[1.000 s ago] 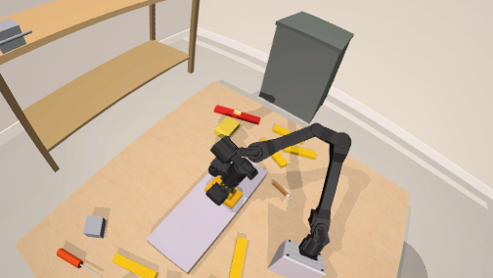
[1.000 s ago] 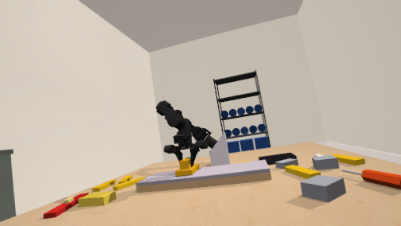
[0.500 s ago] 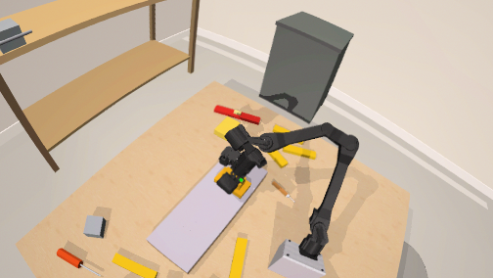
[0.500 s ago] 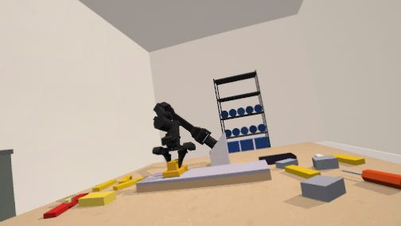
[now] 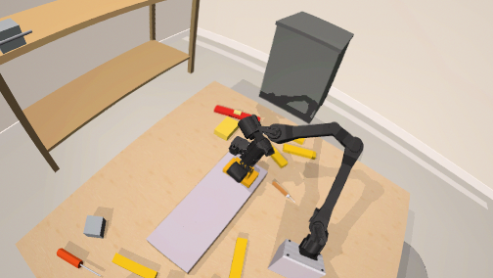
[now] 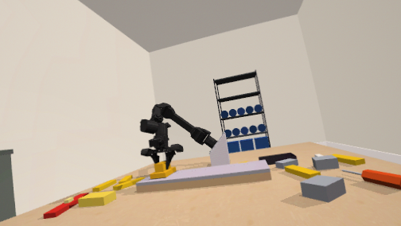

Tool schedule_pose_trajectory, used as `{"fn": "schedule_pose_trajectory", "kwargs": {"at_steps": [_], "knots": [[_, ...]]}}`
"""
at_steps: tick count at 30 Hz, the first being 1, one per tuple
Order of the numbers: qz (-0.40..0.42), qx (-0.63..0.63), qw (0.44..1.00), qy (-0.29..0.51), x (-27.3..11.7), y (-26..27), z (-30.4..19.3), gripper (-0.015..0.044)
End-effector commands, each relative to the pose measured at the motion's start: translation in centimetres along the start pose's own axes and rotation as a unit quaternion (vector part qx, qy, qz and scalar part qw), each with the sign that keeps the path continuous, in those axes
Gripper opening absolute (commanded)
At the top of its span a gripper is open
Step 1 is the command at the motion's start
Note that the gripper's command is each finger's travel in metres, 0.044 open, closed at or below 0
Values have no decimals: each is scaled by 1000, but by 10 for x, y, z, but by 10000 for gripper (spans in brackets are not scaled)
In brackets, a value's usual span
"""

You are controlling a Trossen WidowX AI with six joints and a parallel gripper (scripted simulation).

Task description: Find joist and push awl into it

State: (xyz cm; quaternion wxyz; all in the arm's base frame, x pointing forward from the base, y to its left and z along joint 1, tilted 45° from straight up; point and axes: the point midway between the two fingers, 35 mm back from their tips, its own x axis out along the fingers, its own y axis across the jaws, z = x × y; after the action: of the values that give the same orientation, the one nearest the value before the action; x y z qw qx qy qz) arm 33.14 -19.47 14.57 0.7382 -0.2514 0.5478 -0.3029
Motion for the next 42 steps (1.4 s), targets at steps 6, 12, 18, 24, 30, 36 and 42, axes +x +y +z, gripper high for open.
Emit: {"fn": "schedule_pose_trajectory", "kwargs": {"at_steps": [6, 12, 18, 24, 30, 36, 42], "knots": [[-2, 3, 1000, 0, 0, -17, 0, 0], [-2, 3, 1000, 0, 0, -17, 0, 0], [0, 3, 1000, 1, -12, -17, 6, 0], [2, 3, 1000, 2, -43, -17, 17, 0], [2, 1, 1000, 2, -76, -19, 25, 0], [0, 0, 1000, 1, -96, -21, 27, 0], [25, -40, 999, -6, -94, 13, 39, 0]]}}
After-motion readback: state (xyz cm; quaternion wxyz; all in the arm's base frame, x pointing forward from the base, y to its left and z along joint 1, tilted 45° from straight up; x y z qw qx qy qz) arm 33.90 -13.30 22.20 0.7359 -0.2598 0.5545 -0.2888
